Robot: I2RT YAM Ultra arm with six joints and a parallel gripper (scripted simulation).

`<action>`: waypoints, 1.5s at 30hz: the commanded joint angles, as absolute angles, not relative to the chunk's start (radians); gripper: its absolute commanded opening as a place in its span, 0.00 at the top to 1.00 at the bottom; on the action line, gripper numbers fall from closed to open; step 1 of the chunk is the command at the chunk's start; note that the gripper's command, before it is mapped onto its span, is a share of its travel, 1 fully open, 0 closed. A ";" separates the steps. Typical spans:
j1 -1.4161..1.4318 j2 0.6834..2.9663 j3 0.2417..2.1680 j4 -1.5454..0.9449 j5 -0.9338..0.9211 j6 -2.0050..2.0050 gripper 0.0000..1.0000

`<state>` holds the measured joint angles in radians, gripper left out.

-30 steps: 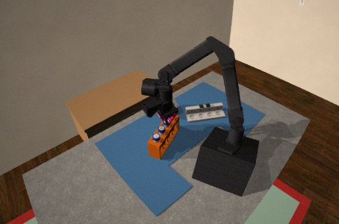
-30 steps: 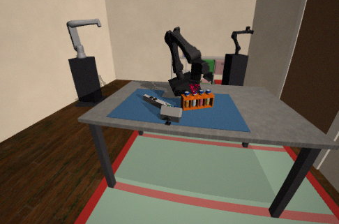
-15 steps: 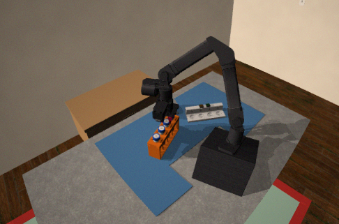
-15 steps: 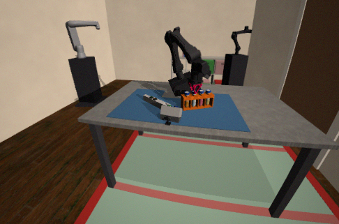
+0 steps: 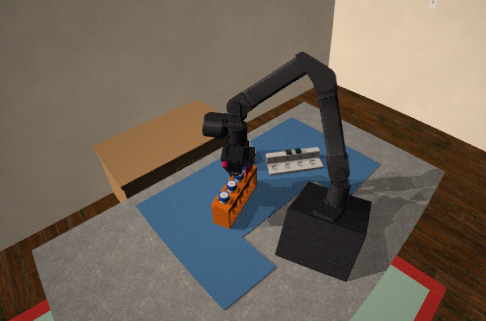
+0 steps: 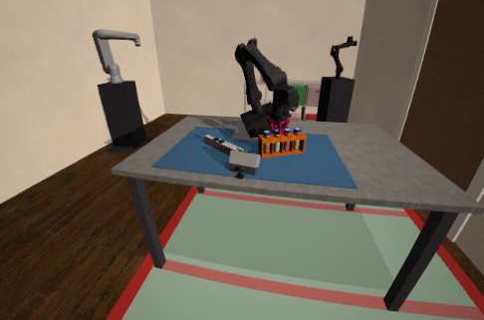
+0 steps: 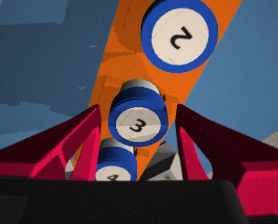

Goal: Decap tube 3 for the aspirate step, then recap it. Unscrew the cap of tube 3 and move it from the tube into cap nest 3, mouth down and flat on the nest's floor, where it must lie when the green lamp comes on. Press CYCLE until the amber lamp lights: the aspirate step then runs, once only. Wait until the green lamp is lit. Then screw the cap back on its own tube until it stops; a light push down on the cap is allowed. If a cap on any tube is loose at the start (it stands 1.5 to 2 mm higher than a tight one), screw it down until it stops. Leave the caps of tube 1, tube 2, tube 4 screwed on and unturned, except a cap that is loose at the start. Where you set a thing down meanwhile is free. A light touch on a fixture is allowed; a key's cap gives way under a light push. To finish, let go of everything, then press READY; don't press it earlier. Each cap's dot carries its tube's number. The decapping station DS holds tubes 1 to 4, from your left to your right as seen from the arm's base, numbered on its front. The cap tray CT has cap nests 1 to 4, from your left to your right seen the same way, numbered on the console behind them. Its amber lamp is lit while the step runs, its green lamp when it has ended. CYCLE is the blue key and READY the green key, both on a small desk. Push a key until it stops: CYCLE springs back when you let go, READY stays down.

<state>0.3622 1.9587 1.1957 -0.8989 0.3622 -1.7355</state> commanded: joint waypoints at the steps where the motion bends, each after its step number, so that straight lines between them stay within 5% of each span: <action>1: 0.365 1.953 1.200 -0.899 0.362 -1.747 0.51; 7: 0.365 1.953 1.200 -0.899 0.362 -1.747 0.51; 45: 0.364 1.954 1.200 -0.899 0.362 0.066 0.51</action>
<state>0.3618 1.9591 1.1954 -0.8993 0.3622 -0.0795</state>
